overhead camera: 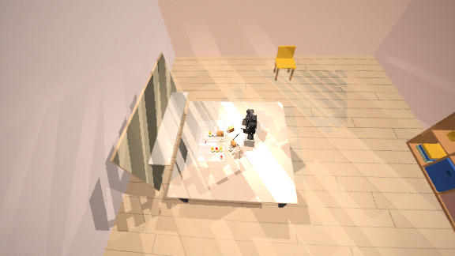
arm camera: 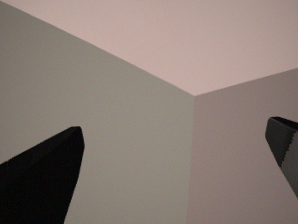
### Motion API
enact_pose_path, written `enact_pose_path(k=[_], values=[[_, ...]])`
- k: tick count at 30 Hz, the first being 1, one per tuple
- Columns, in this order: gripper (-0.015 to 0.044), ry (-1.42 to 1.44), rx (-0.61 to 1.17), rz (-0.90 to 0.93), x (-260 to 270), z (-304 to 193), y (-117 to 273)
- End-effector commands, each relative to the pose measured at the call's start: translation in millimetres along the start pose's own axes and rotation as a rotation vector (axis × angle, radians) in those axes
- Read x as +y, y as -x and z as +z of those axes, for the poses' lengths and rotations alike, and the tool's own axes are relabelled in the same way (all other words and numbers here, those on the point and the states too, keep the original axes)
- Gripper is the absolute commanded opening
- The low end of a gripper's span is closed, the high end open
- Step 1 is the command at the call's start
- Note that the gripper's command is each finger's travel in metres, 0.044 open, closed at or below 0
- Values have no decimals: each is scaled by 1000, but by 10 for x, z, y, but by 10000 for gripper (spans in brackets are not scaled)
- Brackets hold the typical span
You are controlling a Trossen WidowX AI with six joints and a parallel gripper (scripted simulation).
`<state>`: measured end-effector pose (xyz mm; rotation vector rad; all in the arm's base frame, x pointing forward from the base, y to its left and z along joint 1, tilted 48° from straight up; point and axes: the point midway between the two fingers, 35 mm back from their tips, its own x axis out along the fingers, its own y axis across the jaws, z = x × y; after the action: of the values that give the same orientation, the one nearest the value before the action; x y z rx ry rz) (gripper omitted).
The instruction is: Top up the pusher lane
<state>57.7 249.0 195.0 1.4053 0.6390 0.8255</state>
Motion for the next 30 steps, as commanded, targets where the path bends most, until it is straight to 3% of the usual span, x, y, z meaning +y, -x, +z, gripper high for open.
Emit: enact_pose_path(k=[1,7,16,23,30], values=[[426,15,-2,-9,-12,-3,-15],[440,460,-43,-324,-503,25,-454],[440,1017,59,-1008,-1528,585,-758],[440,1203,348,-1609,-2188,1205,-495],[440,1107,800,-2114,-2522,1689,8]])
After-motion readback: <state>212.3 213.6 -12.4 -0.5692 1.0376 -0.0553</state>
